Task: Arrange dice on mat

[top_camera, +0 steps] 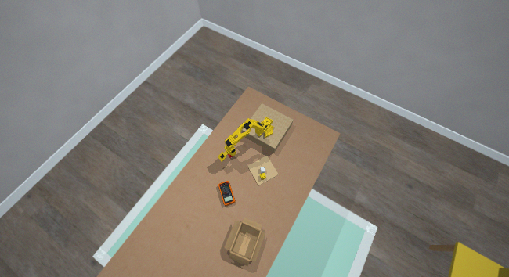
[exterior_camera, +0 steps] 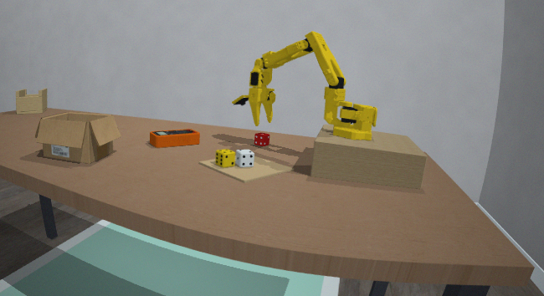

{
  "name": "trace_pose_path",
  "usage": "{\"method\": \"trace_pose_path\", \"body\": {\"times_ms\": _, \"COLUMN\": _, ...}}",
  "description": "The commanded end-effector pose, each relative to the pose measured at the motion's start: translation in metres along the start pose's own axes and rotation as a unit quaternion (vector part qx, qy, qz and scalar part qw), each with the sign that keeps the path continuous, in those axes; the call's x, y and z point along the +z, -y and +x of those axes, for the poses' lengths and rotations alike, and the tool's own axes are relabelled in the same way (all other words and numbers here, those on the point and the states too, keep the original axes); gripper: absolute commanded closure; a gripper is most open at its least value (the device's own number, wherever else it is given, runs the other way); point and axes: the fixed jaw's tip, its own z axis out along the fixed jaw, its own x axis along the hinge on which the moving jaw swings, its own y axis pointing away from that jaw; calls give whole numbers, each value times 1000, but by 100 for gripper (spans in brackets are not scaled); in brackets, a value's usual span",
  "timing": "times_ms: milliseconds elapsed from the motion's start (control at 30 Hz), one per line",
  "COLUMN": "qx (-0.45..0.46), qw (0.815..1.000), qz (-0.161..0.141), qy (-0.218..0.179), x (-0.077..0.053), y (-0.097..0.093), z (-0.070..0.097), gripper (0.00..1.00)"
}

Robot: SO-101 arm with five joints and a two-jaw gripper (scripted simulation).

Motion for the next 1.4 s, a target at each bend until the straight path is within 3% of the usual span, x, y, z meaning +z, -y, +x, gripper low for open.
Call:
{"method": "trace_pose_path", "body": {"times_ms": 0, "qx": -8, "qw": 1000, "qz": -1, "qy": -10, "x": 3, "y": -3, "z": 2, "gripper": 65}}
{"method": "trace_pose_path", "body": {"times_ms": 467, "qx": -8, "qw": 1000, "qz": -1, "qy": -10, "x": 4, "y": -3, "z": 2, "gripper": 65}}
{"method": "trace_pose_path", "body": {"times_ms": 833, "qx": -8, "qw": 1000, "qz": -1, "qy": -10, "x": 12, "y": -3, "z": 1, "gripper": 65}}
{"method": "trace_pose_path", "body": {"times_ms": 1367, "qx": -8, "qw": 1000, "qz": -1, "qy": -10, "x": 39, "y": -3, "z": 2, "gripper": 65}}
